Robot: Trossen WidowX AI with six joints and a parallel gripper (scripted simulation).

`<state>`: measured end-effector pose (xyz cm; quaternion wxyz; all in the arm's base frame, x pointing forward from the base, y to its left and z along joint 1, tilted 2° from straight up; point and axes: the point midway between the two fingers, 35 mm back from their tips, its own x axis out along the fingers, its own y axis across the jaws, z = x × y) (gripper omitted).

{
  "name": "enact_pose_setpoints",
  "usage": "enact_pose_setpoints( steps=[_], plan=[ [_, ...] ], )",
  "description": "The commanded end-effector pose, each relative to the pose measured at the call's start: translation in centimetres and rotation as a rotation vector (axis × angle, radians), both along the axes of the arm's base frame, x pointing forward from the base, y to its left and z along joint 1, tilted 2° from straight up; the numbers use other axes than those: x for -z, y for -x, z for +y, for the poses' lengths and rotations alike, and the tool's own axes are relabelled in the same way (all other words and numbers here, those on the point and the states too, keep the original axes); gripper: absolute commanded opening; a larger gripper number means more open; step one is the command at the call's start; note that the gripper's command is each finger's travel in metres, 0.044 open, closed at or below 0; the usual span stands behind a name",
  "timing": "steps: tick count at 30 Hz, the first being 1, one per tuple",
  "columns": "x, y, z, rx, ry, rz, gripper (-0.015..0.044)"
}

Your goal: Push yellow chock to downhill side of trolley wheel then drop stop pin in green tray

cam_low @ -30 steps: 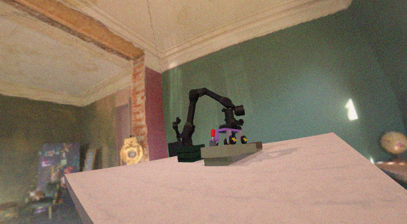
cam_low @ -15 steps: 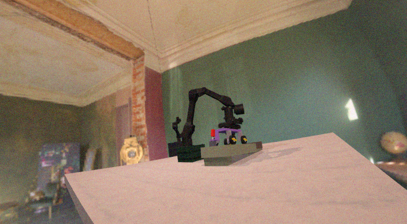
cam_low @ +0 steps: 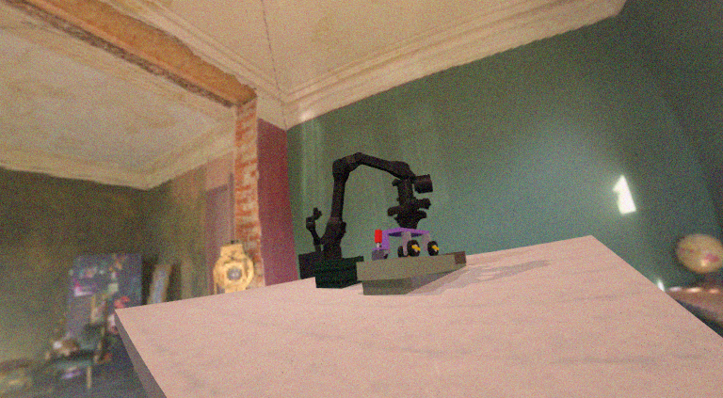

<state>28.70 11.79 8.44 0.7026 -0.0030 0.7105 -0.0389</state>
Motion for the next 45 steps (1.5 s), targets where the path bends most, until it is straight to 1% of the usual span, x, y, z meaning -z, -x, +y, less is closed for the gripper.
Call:
enact_pose_setpoints(
  steps=[1, 4, 6, 8, 12, 24, 35, 45],
  plan=[
    [0.0, 0.0, 0.0, 0.0, 0.0, 0.0, 0.0216],
    [0.0, 0.0, 0.0, 0.0, 0.0, 0.0, 0.0295],
    [-0.3, -0.3, 0.1, -0.029, -0.01, -0.015, 0.0242],
    [-1.3, -1.0, 0.2, -0.109, -0.036, -0.057, 0.019],
    [-2.1, -2.0, -1.3, -0.257, -0.027, -0.083, 0.019],
    [-2.9, -3.8, -7.8, -0.665, 0.065, -0.039, 0.019],
    [-3.6, -4.1, -14.1, -1.035, 0.131, 0.053, 0.019],
    [-4.4, -3.5, -19.8, -1.369, 0.155, 0.172, 0.019]
  ],
)
